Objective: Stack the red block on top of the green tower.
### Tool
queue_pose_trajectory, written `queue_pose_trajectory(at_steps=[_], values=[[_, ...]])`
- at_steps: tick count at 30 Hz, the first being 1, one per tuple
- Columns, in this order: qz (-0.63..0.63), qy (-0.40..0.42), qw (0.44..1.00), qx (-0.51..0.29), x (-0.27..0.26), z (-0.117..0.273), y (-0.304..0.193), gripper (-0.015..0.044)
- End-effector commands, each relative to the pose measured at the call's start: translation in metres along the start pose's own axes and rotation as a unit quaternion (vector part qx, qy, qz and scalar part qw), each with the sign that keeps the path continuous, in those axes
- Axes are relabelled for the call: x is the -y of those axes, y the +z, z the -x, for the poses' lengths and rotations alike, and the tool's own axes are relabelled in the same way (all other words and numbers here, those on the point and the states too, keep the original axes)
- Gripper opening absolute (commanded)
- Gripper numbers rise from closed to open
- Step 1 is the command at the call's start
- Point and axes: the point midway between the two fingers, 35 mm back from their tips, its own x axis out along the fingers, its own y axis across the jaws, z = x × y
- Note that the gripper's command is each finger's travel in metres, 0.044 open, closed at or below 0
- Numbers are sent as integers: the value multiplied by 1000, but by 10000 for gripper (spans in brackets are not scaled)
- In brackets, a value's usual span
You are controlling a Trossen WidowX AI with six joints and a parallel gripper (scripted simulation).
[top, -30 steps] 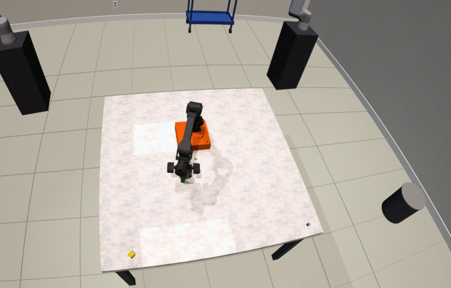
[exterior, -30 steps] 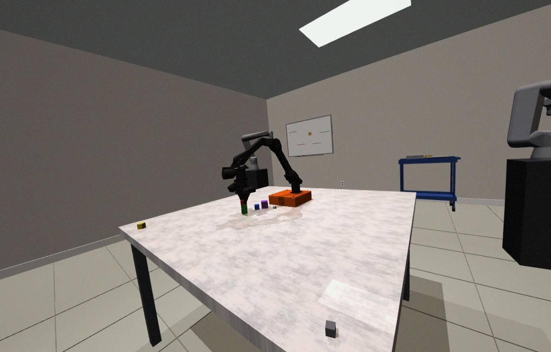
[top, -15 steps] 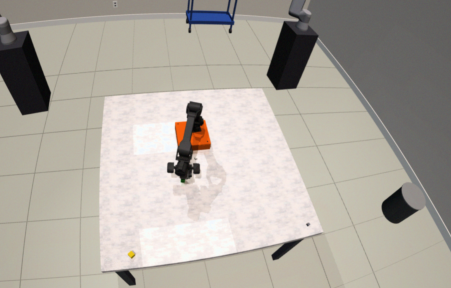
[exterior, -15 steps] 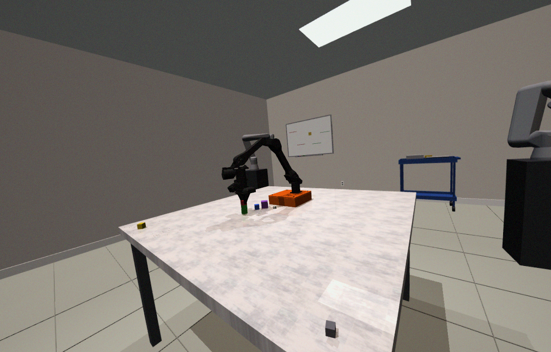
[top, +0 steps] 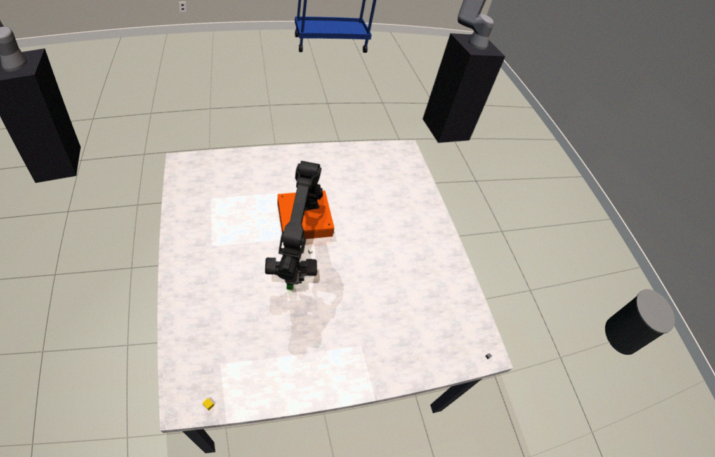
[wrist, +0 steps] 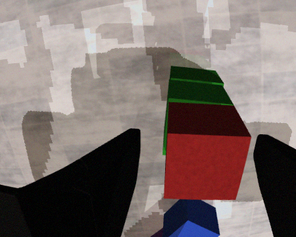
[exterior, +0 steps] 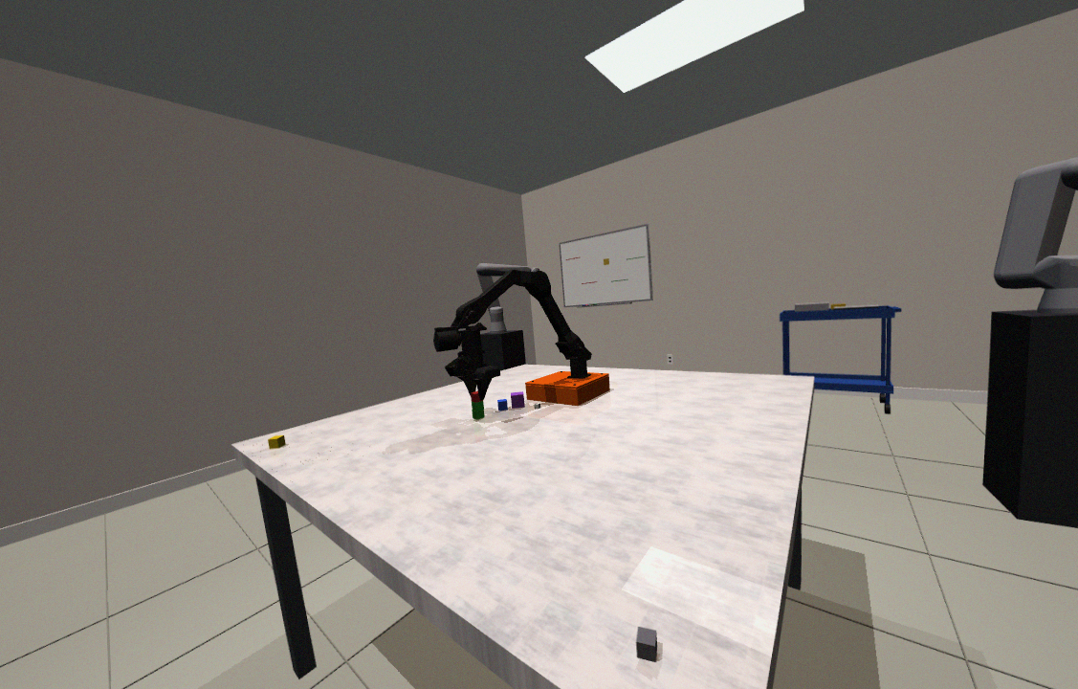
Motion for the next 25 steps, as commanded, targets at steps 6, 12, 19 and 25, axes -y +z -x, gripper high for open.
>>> queue_pose_trajectory(at_steps=[6, 12, 19, 25], values=[[0, -1, 1000, 0, 0, 0, 0, 440], [0, -1, 1000, 0, 0, 0, 0, 440], [0, -1, 1000, 0, 0, 0, 0, 440], [0, -1, 1000, 0, 0, 0, 0, 440]])
